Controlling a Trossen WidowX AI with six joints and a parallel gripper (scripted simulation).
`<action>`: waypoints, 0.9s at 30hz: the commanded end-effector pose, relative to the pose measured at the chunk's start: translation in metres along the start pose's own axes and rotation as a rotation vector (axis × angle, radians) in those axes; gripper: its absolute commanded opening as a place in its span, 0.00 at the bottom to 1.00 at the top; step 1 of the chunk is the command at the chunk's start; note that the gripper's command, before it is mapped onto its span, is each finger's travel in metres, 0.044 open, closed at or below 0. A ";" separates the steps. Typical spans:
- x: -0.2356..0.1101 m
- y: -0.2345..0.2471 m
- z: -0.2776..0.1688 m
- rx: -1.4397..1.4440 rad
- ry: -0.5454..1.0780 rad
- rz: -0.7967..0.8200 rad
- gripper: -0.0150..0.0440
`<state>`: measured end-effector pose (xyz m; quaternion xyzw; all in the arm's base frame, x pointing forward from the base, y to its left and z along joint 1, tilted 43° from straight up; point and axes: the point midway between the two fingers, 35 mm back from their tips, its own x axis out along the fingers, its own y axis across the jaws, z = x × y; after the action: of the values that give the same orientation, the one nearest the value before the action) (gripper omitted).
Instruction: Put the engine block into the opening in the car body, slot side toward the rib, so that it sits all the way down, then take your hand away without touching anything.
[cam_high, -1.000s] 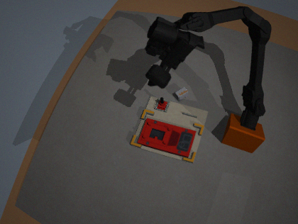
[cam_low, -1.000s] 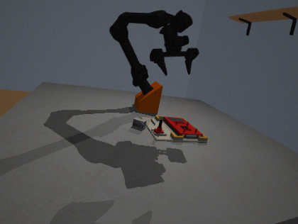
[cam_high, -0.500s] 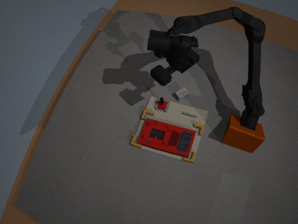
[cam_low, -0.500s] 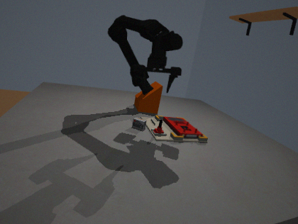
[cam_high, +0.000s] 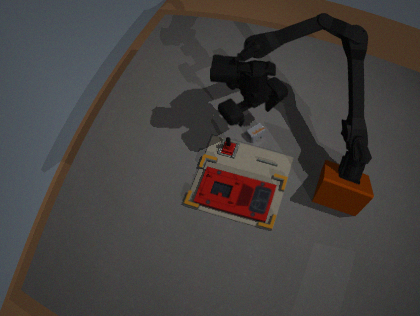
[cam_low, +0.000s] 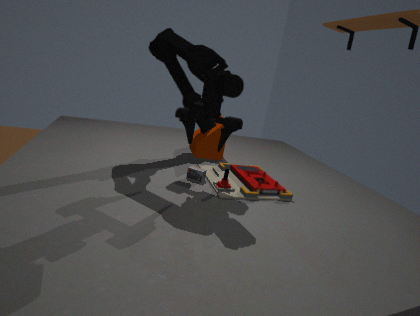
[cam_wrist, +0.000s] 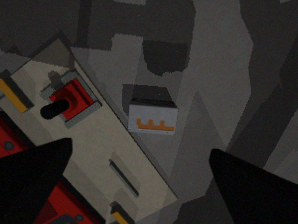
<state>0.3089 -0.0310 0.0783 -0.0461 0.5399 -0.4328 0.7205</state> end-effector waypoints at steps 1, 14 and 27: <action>0.036 -0.006 -0.004 -0.007 0.012 -0.024 1.00; 0.055 -0.009 0.000 -0.006 0.011 -0.024 1.00; 0.076 -0.010 0.000 -0.006 0.011 -0.025 1.00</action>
<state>0.3077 -0.0845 0.0325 -0.0474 0.5423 -0.4405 0.7138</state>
